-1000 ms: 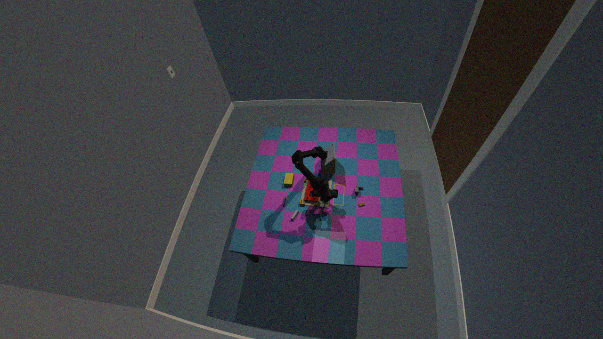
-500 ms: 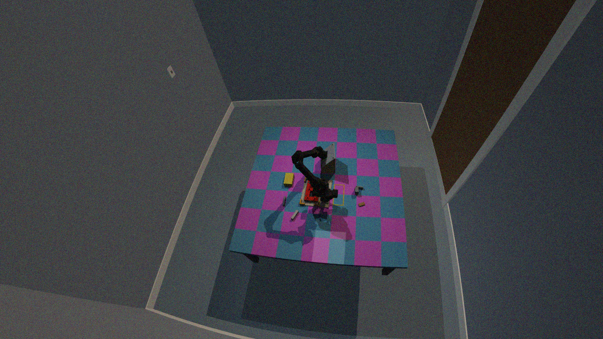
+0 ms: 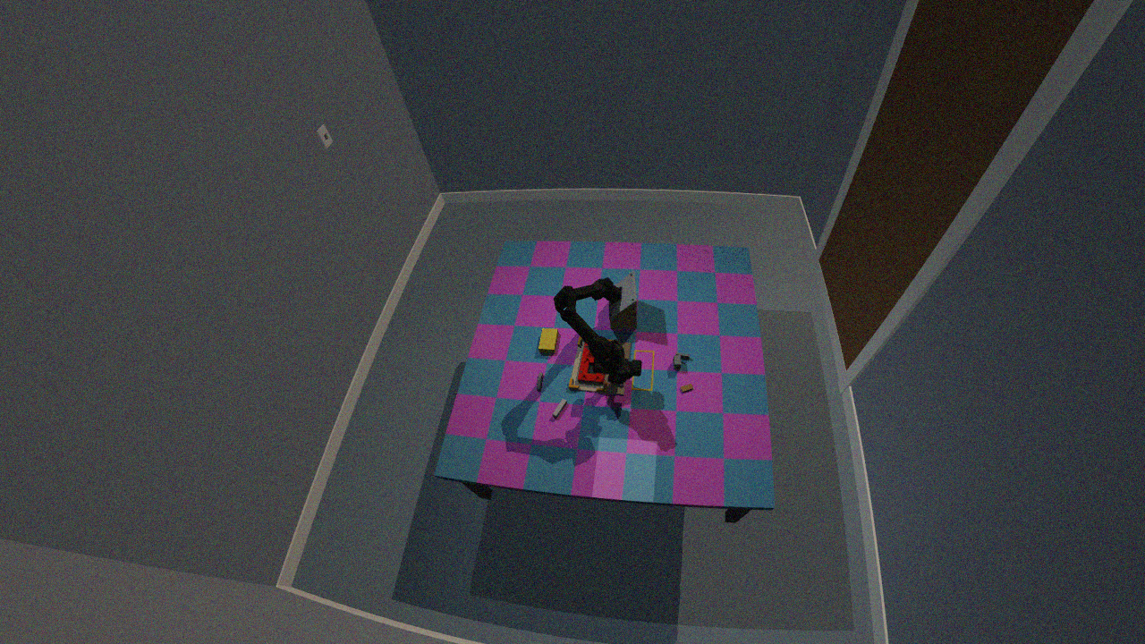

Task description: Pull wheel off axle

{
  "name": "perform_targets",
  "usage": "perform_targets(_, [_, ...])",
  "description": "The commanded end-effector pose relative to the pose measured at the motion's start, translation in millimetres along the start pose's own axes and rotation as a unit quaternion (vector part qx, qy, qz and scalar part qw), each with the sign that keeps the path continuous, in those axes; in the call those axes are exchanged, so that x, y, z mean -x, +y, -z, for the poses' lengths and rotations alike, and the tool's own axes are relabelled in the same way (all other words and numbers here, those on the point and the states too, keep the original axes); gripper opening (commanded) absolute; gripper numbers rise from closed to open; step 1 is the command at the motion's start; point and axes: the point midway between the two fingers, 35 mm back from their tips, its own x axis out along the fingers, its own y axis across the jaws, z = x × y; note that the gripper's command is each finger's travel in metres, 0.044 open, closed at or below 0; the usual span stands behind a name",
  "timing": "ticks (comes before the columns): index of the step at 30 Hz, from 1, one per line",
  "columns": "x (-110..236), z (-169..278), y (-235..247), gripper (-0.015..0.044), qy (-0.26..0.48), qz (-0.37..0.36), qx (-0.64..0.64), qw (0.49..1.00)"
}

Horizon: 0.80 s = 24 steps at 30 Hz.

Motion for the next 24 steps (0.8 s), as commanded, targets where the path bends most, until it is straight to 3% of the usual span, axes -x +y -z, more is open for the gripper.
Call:
perform_targets(1, [20.3, 2.0, 3.2, 0.0, -0.014, -0.002, 0.015, 1.0])
perform_targets(24, [27.8, 2.5, 3.1, 0.0, -0.015, -0.002, 0.016, 1.0])
